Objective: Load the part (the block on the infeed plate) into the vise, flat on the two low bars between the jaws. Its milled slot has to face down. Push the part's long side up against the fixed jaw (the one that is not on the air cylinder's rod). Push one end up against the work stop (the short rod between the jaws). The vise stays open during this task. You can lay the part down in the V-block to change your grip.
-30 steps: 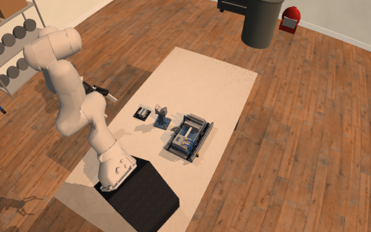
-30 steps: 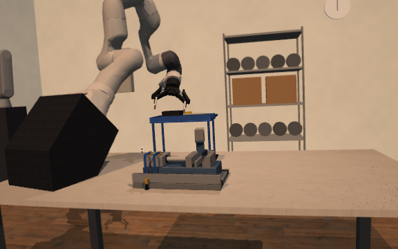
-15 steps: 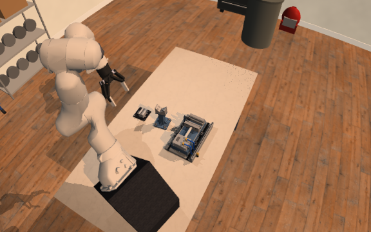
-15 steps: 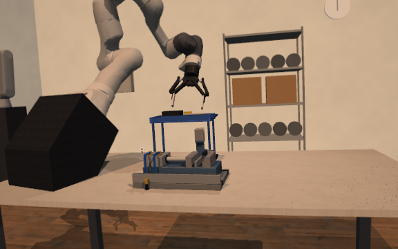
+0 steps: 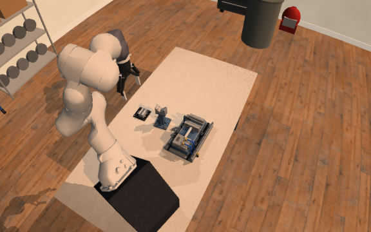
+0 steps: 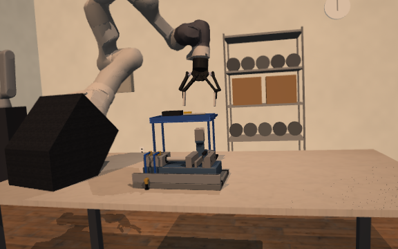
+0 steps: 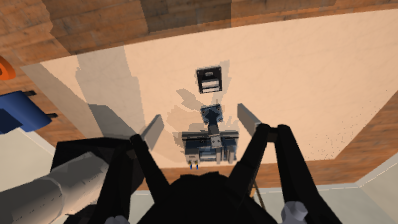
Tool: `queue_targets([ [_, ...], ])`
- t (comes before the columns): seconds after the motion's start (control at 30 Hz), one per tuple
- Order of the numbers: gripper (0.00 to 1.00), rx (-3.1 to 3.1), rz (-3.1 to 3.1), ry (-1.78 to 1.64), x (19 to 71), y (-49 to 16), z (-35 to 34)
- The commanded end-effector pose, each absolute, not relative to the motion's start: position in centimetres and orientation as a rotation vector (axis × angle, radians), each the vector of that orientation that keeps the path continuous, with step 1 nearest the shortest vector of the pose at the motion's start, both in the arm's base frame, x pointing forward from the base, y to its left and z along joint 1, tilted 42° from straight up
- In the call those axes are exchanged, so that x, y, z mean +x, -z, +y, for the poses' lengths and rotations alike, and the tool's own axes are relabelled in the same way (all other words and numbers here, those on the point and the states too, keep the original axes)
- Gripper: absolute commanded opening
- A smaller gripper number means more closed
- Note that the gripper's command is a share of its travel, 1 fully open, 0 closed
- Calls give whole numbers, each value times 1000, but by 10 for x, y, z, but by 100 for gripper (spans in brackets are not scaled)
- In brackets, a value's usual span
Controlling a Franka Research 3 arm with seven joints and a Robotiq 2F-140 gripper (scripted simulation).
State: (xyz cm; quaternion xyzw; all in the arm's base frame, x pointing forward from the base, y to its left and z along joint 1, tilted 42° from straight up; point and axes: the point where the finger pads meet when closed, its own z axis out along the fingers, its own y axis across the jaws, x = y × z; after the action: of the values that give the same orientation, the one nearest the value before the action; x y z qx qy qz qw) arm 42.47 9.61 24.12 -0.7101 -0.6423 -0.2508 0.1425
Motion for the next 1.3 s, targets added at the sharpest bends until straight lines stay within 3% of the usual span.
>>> queue_targets([
  [0.0, 100, -1988, -1886, 814, 440, -241, 88],
  [0.77, 100, -1975, -1790, 905, 454, -231, 69],
  [0.8, 51, -1975, -1790, 905, 454, -231, 69],
  [1.27, 51, -1975, -1790, 905, 454, -231, 69],
])
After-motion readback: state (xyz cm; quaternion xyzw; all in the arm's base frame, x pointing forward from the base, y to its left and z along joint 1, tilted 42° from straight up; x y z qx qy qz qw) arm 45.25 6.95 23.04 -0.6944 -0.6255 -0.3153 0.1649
